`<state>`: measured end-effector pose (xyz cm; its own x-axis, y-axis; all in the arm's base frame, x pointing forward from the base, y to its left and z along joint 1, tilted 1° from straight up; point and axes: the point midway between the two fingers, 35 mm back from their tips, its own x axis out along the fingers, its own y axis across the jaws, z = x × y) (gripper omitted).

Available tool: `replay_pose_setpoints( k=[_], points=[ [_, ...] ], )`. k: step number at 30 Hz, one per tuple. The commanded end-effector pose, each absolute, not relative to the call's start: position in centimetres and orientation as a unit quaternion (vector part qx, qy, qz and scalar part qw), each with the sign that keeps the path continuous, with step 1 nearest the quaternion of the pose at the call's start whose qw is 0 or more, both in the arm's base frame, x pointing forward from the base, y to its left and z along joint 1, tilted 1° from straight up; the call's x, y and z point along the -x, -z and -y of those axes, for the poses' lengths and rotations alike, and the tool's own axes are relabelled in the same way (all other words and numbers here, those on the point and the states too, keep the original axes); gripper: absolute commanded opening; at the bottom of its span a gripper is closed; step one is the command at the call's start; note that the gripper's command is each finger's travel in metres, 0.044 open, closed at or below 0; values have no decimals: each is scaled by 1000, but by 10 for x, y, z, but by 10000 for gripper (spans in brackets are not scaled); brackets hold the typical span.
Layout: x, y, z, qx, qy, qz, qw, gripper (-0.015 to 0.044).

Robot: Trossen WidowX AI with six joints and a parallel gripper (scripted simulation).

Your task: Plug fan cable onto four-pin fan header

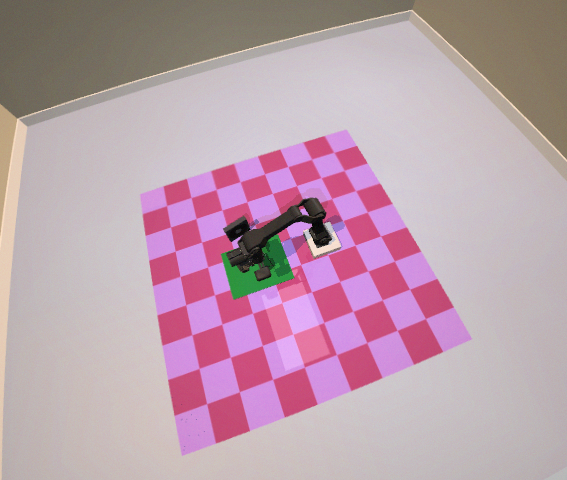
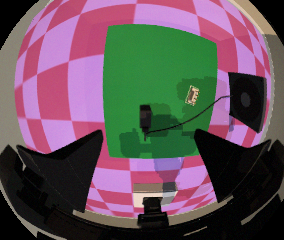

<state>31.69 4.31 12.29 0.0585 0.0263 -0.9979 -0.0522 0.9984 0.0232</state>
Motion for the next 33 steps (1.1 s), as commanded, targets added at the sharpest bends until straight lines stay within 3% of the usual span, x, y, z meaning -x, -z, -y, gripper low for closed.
replay_pose_setpoints(
  k=[1,33],
  points=[
    [-312,-77,-44,6,-26,-694,719,440],
    [-312,-28,-45,6,-26,-694,719,440]
  ],
)
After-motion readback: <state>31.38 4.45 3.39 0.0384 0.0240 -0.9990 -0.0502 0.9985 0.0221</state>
